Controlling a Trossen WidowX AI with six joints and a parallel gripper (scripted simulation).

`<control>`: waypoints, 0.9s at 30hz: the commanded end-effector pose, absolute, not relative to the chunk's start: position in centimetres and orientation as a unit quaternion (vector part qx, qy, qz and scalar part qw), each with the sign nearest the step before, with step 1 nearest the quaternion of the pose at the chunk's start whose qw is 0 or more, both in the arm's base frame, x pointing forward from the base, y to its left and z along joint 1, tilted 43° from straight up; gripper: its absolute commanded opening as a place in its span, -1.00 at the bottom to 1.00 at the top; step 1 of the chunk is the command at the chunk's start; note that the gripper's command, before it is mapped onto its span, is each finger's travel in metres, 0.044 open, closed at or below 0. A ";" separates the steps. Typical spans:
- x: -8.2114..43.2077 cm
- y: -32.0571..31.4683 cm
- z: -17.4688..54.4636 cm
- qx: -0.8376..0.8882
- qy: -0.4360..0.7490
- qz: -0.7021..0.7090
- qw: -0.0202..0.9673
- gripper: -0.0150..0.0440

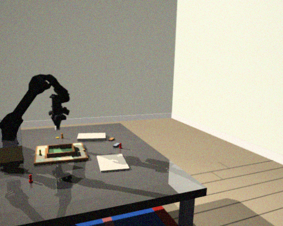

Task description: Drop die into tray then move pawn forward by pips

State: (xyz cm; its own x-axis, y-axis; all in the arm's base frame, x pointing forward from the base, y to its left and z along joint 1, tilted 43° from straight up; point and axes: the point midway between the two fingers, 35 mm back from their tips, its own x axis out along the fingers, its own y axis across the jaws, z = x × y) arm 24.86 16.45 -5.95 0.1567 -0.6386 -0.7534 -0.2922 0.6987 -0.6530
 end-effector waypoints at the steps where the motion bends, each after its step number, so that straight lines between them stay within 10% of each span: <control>1: 25.4 15.5 -5.2 -0.398 0.640 -0.098 0.650 -0.49; 27: 27.1 9.2 -1.6 -0.600 0.634 0.127 0.472 -0.49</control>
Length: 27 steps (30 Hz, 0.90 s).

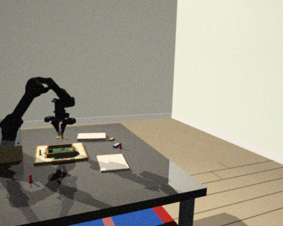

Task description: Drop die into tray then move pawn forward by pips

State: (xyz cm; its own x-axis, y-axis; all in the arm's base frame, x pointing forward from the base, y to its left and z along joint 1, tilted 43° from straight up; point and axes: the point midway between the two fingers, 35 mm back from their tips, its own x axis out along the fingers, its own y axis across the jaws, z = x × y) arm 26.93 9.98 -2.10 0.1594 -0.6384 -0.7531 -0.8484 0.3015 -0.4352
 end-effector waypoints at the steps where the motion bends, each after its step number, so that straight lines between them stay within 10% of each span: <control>1: 27.1 8.9 -1.5 -0.606 0.632 0.136 0.463 -0.49; 27: 26.9 3.7 0.6 -0.695 0.581 0.307 0.292 -0.49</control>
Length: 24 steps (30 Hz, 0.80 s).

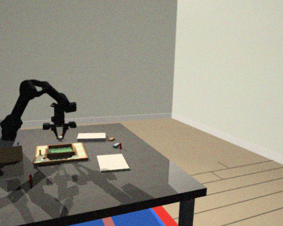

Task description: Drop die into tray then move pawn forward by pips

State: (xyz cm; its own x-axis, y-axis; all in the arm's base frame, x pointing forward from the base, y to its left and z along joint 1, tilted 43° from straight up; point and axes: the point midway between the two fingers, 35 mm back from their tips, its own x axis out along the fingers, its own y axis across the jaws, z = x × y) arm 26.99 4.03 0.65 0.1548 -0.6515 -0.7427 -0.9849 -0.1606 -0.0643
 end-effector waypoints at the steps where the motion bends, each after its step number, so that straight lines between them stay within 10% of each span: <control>1: 26.8 3.7 0.4 -0.686 0.581 0.321 0.298 -0.49; 24: 25.9 3.2 -0.9 -0.532 0.430 0.547 0.483 -0.49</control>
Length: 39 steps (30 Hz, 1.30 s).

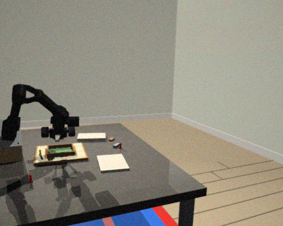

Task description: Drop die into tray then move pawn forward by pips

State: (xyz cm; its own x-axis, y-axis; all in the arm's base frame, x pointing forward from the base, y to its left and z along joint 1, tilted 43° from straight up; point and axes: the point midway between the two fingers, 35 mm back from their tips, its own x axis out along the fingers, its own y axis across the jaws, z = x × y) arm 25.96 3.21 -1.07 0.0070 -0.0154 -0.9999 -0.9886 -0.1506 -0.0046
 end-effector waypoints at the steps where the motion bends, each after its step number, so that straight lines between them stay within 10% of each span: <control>1: 26.0 3.2 -0.9 -0.529 0.420 0.551 0.490 -0.49; 31: 26.8 3.6 4.2 -0.528 0.414 0.552 0.495 -0.49; 39: 26.8 3.6 4.2 -0.528 0.414 0.552 0.495 0.22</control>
State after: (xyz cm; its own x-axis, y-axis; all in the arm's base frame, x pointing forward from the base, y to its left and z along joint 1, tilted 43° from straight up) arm 26.83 3.59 4.22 0.0486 0.1107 -0.9927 -0.9837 -0.1669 -0.0667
